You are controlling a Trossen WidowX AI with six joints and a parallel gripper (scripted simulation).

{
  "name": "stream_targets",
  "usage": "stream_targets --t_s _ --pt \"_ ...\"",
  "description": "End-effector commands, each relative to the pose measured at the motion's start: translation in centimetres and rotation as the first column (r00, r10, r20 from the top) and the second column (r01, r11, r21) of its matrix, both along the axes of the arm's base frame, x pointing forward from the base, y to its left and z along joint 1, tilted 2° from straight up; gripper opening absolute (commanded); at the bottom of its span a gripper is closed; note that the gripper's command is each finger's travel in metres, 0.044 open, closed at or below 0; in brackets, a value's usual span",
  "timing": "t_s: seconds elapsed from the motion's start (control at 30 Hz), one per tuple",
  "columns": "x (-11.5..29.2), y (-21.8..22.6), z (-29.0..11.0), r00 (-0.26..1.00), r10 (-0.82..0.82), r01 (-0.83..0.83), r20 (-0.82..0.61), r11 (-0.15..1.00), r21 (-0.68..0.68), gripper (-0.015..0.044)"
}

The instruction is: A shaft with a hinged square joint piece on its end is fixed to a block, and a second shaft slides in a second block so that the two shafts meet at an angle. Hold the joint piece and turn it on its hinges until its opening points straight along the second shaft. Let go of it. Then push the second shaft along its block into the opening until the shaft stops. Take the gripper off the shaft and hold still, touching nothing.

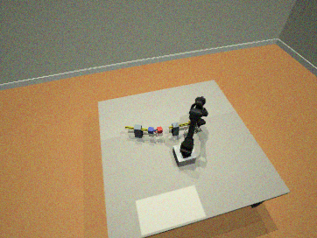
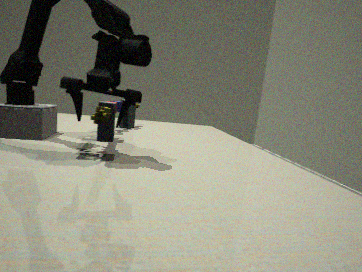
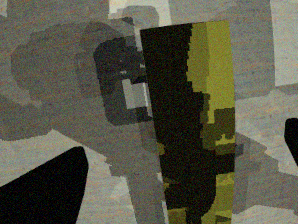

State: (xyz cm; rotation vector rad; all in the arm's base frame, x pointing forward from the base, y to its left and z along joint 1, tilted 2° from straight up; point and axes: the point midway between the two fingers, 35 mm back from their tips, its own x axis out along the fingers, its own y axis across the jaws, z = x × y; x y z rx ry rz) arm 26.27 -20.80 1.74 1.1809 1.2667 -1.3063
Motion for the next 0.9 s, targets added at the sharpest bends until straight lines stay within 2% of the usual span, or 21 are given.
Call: stream_targets --t_s 0.0,0.1,0.53,0.87 --pt "-0.25 0.10 -0.99 1.000 -0.006 0.006 -0.010 1.000 0.003 0.0440" --pt "-0.28 0.12 -1.23 1.000 -0.006 0.006 -0.011 1.000 0.003 0.0440" --pt "-0.28 0.12 -1.23 1.000 -0.006 0.006 -0.011 1.000 0.003 0.0102" --pt "-0.28 0.12 -1.23 1.000 -0.006 0.006 -0.011 1.000 0.003 0.0102"
